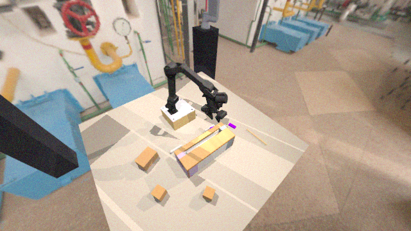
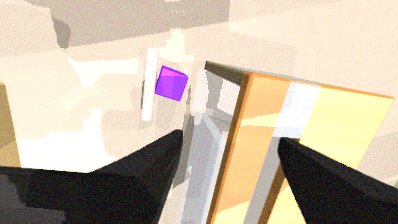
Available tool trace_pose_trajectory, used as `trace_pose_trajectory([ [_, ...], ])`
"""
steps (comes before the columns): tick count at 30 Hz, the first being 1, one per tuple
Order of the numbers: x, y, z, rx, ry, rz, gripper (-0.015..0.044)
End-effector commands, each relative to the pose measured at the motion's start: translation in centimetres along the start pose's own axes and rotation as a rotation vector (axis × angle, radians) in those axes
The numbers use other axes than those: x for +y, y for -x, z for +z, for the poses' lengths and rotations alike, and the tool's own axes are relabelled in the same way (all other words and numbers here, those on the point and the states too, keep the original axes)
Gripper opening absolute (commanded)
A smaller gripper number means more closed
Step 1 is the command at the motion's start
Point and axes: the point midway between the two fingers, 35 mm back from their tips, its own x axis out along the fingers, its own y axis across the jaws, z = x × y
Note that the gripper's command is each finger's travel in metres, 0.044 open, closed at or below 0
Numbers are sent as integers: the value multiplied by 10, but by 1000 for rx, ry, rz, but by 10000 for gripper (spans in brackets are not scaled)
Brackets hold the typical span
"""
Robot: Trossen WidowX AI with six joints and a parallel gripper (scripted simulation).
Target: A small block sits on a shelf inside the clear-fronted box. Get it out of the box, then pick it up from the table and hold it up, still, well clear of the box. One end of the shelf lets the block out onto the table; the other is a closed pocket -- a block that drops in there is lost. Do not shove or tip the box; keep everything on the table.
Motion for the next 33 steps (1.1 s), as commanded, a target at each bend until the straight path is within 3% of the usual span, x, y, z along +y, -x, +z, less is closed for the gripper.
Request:
trace_pose_trajectory([
  [1,8,8,5,99,908,-49,285],
  [9,12,10,7,159,1410,-32,285],
  [25,13,10,7,162,1433,-30,285],
  [27,14,-3,7,162,1433,-30,285],
  [31,34,-70,7,162,1433,-30,285],
  [33,39,-81,6,161,1433,-30,285],
])
